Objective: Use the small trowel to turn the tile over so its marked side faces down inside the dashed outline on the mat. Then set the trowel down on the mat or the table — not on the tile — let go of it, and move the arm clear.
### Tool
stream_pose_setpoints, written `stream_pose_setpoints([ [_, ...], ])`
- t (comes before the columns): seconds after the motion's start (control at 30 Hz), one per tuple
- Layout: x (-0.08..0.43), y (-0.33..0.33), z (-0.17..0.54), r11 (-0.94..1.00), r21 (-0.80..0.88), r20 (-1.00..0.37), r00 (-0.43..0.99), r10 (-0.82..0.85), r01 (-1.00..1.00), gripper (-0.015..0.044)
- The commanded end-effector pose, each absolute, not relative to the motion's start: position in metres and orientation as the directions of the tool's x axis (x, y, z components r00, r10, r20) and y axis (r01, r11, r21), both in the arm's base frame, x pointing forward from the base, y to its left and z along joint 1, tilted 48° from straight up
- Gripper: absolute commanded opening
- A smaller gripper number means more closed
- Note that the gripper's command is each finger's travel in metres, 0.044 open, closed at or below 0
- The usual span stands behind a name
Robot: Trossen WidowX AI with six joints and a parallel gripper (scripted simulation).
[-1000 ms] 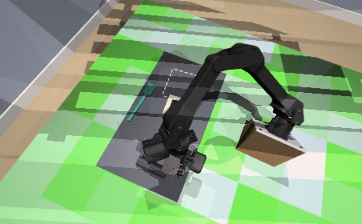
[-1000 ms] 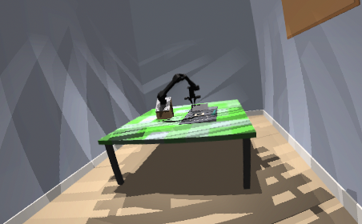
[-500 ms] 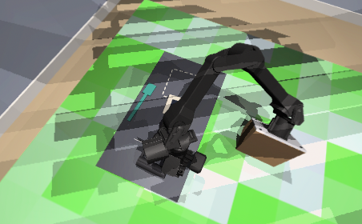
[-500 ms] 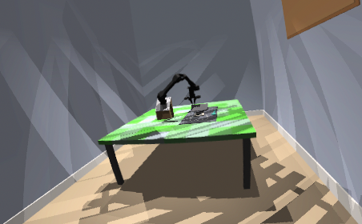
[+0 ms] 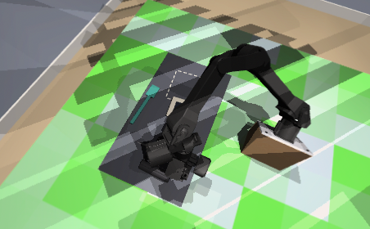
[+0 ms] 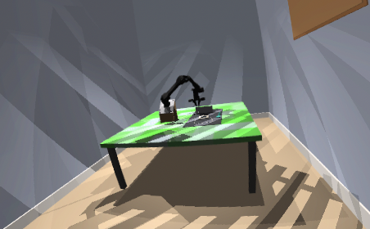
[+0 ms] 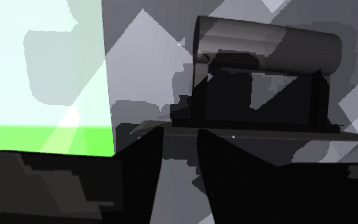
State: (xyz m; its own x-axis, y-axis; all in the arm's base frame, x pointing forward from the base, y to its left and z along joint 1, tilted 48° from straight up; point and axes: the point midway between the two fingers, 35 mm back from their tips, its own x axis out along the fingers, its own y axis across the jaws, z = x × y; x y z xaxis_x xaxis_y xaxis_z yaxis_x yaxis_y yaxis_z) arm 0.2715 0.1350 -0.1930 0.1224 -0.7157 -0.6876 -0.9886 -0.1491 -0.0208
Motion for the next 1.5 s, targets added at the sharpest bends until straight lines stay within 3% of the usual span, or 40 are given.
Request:
stream_pose_setpoints([
  [0.0,0.272,0.131,-0.193,-0.15,-0.017,-0.682,0.121,-0.722,-0.989,0.01],
  [1.47,0.277,0.087,-0.154,-0.15,-0.015,-0.679,0.12,-0.724,-0.989,0.01],
])
